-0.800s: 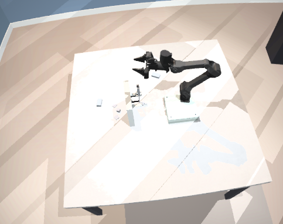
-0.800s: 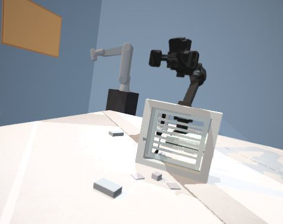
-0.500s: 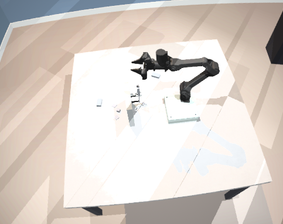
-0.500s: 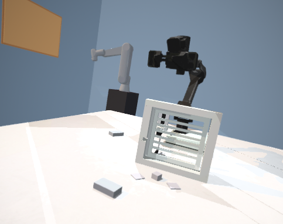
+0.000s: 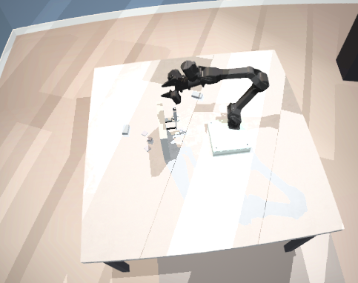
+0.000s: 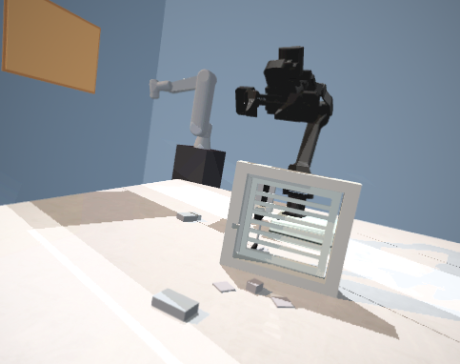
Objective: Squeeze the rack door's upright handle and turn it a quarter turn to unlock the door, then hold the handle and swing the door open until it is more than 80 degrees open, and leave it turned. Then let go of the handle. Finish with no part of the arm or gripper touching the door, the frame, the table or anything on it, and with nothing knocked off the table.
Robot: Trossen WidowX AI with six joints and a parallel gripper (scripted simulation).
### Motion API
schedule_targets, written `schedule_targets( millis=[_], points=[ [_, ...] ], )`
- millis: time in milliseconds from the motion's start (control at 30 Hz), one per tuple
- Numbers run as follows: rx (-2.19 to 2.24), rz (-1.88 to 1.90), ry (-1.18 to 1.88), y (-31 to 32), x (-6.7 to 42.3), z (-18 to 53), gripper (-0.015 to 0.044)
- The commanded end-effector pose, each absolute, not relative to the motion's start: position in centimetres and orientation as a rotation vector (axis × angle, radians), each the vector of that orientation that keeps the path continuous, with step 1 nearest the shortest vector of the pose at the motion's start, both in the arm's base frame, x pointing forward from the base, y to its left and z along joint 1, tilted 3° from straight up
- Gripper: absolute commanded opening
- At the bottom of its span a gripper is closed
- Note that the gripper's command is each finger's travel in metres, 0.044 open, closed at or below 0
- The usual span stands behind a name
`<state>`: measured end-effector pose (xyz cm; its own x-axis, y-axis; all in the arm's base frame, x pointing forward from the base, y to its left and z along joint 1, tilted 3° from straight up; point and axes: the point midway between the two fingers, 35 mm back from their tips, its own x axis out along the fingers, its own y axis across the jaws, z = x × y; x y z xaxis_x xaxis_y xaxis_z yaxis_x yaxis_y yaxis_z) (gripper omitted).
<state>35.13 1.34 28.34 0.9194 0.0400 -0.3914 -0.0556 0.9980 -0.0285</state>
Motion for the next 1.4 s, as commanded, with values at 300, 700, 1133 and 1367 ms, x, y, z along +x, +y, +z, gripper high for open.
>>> schedule_targets(
  millis=[300,700,1133,1367],
  points=[
    [-0.076,0.064,0.695,1.9,36.0,25.6,0.0298],
    [-0.115,0.085,0.976,2.4,35.5,23.4,0.0298],
    [-0.165,0.111,1.28,2.9,33.9,21.8,0.0298],
    [-0.195,0.127,1.444,3.0,32.8,21.4,0.0298]
  ],
)
